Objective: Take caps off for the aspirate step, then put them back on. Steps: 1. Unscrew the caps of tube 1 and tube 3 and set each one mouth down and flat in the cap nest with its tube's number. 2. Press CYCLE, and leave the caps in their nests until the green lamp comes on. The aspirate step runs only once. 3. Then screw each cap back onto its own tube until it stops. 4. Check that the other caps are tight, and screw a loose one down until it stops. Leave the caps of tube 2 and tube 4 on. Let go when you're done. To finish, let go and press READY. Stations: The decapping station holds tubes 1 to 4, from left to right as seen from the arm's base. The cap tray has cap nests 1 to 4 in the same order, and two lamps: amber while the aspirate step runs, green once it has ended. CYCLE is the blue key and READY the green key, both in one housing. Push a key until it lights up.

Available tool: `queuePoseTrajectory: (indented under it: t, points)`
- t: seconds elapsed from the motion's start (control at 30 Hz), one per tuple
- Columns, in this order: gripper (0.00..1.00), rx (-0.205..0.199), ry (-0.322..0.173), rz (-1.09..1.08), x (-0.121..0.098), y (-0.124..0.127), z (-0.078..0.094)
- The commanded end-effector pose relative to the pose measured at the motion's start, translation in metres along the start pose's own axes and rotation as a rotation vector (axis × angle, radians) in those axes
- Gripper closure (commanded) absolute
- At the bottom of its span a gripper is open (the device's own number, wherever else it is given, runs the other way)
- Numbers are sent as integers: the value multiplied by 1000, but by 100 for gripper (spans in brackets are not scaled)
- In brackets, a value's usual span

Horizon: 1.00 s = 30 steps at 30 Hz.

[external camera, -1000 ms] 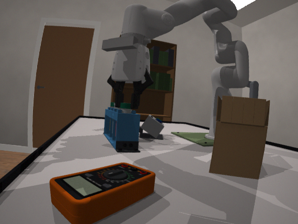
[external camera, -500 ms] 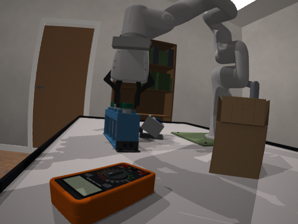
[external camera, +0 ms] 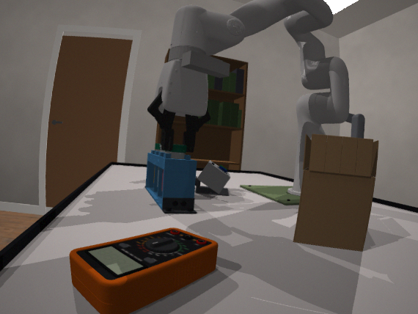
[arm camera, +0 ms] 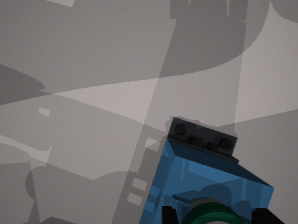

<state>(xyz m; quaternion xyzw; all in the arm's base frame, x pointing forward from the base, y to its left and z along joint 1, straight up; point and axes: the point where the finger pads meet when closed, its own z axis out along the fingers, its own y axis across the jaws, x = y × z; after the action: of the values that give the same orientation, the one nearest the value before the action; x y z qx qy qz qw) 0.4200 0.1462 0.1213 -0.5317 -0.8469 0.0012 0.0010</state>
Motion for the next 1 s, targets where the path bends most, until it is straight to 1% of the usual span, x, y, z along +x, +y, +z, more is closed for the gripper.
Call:
queuePoseTrajectory:
  t: [0.0,0.1,0.37,0.4,0.87,0.97]
  points:
    - [54,-5,1,-279,0,1,-2]
    - [54,-5,1,-389,0,1,-2]
    - [54,-5,1,-389,0,1,-2]
    - [100,-5,1,-389,0,1,-2]
    - [100,-5,1,-389,0,1,-2]
    - [100,-4,1,-239,0,1,-2]
